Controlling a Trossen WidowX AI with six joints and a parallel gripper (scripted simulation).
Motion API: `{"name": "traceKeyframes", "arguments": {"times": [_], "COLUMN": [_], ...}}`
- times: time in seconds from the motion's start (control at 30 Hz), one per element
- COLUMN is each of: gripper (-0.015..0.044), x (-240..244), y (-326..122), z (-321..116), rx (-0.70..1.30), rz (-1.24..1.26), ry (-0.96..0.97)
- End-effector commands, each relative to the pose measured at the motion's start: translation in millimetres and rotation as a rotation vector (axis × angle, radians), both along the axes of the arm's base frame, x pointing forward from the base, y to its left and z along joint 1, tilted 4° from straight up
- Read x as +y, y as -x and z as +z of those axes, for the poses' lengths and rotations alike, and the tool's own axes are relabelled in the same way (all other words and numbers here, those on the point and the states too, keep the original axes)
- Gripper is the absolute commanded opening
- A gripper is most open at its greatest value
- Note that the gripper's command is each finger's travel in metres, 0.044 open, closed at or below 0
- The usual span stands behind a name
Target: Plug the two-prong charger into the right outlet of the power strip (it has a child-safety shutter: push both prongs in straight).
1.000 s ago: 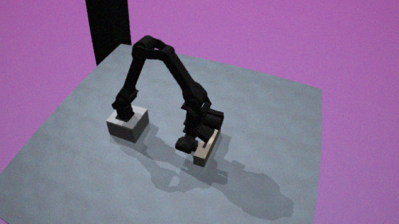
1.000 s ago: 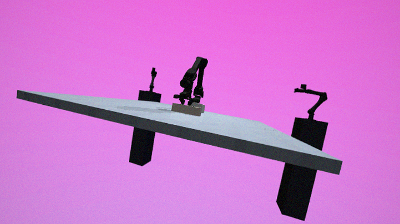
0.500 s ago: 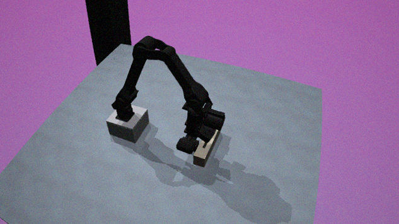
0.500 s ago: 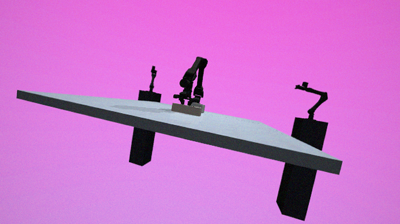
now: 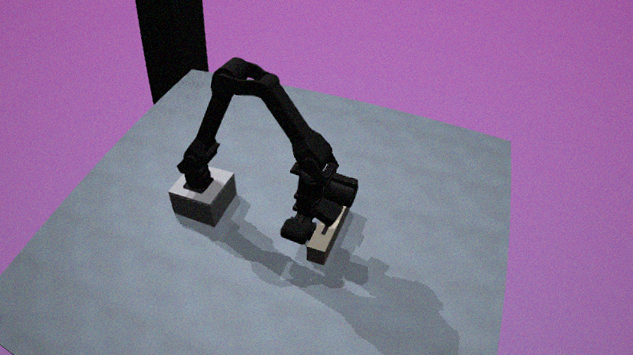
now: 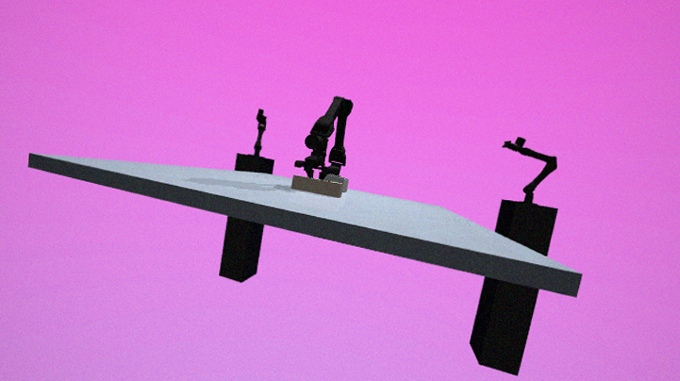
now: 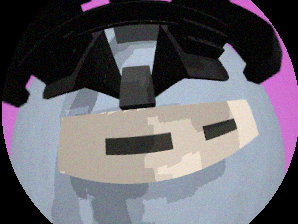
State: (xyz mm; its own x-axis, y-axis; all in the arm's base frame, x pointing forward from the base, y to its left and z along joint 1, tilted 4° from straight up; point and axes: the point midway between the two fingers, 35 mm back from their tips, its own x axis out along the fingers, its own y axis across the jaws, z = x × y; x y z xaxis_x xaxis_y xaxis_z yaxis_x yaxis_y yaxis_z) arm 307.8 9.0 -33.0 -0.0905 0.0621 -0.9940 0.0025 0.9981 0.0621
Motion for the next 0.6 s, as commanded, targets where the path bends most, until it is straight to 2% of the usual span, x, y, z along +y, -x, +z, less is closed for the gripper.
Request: {"name": "traceKeyframes", "arguments": {"times": [0.0,0.57], "gripper": [0.0,0.0], "x": [0.5,0.4], "y": [-4.6,-11.4], "z": [0.8,0.7], "rx": [-0.01,-0.011], "rz": [-0.003,-0.003], "ry": [-0.003,-0.003]}}
